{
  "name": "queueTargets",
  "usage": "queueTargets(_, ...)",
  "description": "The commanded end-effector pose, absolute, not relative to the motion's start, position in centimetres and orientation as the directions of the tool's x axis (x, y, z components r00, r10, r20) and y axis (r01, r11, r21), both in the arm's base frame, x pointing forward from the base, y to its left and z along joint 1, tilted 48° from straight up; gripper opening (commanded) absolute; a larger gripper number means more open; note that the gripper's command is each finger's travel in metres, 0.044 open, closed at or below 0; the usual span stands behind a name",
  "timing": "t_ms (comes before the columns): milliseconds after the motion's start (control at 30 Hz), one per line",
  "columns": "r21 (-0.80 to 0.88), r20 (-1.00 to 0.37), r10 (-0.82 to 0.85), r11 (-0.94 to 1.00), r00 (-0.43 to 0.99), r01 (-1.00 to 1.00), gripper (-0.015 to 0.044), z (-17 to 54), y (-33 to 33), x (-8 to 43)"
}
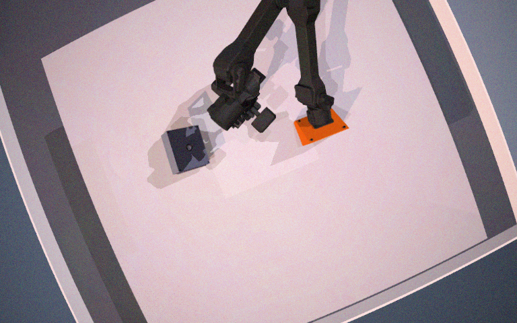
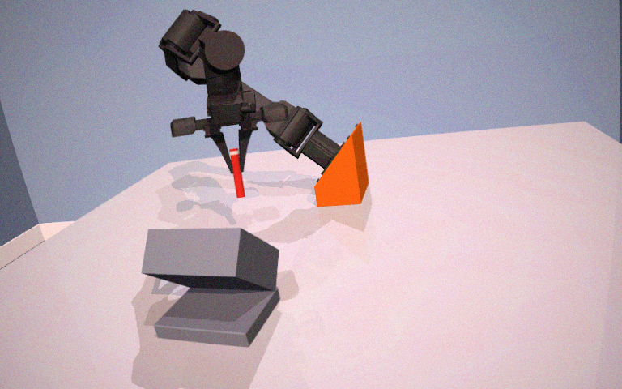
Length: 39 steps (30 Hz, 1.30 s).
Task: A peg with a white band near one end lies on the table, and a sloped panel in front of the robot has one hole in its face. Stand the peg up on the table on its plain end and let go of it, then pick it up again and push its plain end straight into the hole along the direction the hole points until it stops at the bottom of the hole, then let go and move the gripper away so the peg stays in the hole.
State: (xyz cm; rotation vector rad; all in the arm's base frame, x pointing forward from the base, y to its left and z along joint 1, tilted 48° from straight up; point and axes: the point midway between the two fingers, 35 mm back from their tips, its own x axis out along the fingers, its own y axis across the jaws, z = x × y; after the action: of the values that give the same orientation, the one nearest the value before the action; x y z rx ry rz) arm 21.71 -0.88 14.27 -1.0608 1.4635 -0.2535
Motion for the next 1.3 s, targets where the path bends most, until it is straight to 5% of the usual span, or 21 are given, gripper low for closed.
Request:
queueTargets(0, -0.705, -0.670, -0.715, 0.530, 0.198, -0.472, 0.0000, 14.2, -0.5, 22.2)
queueTargets(1267, -0.738, -0.617, -0.664, 0.301, 0.422, -0.604, 0.0000, 13.8, 2.6, 26.8)
